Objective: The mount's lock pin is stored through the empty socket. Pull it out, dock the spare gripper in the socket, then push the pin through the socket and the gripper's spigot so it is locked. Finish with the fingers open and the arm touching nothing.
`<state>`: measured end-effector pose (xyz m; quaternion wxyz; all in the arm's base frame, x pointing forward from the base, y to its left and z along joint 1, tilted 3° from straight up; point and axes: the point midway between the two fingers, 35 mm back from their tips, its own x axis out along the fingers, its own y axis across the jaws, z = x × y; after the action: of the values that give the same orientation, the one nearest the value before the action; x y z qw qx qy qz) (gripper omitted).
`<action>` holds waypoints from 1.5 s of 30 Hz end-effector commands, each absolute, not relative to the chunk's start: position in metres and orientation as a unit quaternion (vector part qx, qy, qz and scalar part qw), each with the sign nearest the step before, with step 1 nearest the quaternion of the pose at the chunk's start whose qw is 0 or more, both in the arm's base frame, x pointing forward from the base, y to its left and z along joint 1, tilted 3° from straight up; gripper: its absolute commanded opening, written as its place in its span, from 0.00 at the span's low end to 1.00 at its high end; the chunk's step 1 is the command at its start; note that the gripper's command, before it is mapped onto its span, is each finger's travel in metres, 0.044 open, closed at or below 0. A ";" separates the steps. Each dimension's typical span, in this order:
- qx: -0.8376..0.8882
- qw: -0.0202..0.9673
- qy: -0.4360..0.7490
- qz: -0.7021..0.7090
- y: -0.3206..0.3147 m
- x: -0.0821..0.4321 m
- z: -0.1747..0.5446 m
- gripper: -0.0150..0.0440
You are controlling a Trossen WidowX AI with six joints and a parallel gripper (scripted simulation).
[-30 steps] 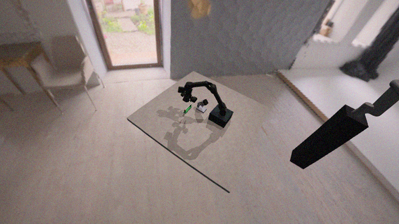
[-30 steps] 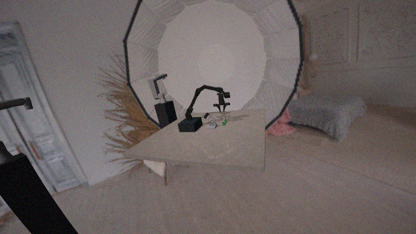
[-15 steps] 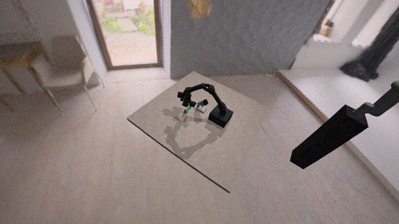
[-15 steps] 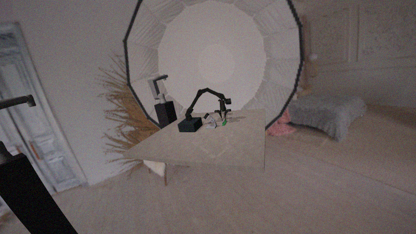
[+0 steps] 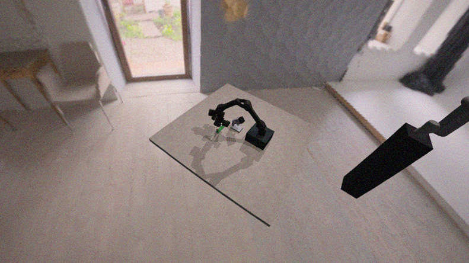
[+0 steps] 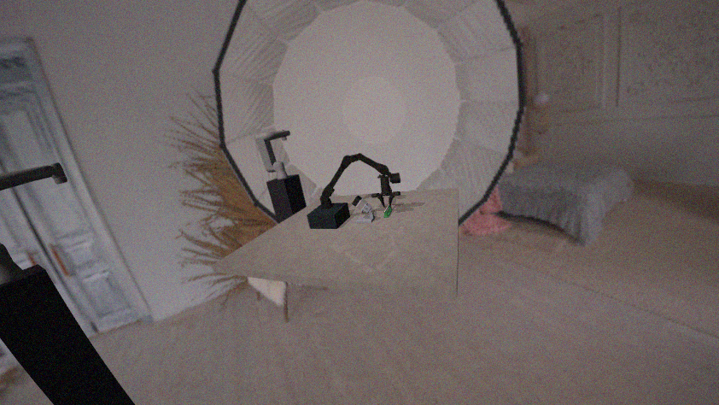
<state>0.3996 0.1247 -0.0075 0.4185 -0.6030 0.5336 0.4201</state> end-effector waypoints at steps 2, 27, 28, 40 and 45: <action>-0.602 0.416 0.533 0.424 0.125 0.399 -0.018 0.56; -0.602 0.416 0.533 0.424 0.123 0.401 -0.045 0.43; -0.602 0.416 0.533 0.424 0.123 0.401 -0.045 0.38; -0.602 0.416 0.533 0.424 0.123 0.401 -0.044 0.25; -0.602 0.416 0.533 0.424 0.124 0.401 -0.031 0.25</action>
<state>0.3995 0.1224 -0.0413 0.4137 -0.6017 0.5369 0.4226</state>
